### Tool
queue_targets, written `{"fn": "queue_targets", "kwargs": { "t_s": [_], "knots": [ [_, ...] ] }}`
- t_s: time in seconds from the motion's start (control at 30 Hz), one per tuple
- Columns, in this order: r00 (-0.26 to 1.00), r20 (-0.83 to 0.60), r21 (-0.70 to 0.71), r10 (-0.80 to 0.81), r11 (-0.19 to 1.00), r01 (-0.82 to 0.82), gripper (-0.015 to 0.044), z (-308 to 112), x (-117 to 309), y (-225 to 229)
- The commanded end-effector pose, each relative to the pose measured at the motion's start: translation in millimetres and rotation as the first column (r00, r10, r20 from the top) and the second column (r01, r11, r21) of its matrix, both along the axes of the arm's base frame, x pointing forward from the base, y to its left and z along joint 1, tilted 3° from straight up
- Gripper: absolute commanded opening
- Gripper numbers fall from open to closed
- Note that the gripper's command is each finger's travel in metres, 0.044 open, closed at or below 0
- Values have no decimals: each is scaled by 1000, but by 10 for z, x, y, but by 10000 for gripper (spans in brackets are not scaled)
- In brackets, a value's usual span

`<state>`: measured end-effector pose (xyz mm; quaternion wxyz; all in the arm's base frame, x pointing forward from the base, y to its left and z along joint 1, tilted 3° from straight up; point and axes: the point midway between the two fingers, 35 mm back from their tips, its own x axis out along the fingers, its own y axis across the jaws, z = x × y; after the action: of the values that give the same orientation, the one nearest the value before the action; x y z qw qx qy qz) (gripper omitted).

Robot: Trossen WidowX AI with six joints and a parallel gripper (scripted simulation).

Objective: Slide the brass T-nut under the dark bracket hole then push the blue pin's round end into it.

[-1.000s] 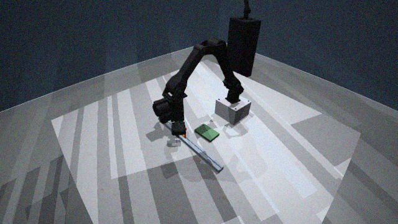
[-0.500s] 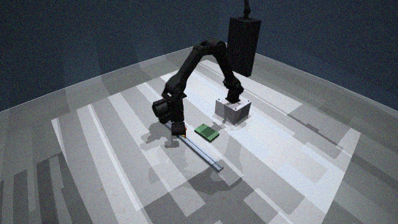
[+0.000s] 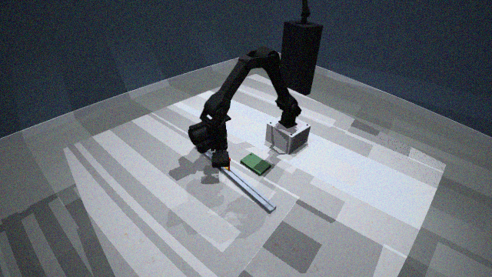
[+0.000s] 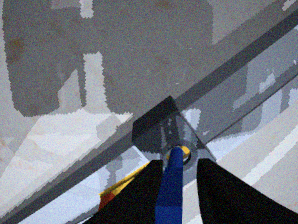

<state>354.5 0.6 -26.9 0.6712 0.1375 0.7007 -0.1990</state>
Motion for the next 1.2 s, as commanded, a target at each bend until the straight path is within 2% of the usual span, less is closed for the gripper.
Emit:
{"fn": "queue_targets", "kwargs": {
  "t_s": [0.0,0.33,0.43,0.77,0.97,1.17],
  "knots": [
    [1000,0,0,0,1000,0,90,0,0,0],
    [1000,0,0,0,1000,0,90,221,-9,3],
    [1000,3,0,1,1000,-1,160,179,-2,2],
    [1000,3,0,1,1000,-1,160,190,-2,2],
    [1000,3,0,1,1000,-1,160,523,0,10],
    [1000,3,0,1,1000,-1,160,535,18,10]
  ]
}}
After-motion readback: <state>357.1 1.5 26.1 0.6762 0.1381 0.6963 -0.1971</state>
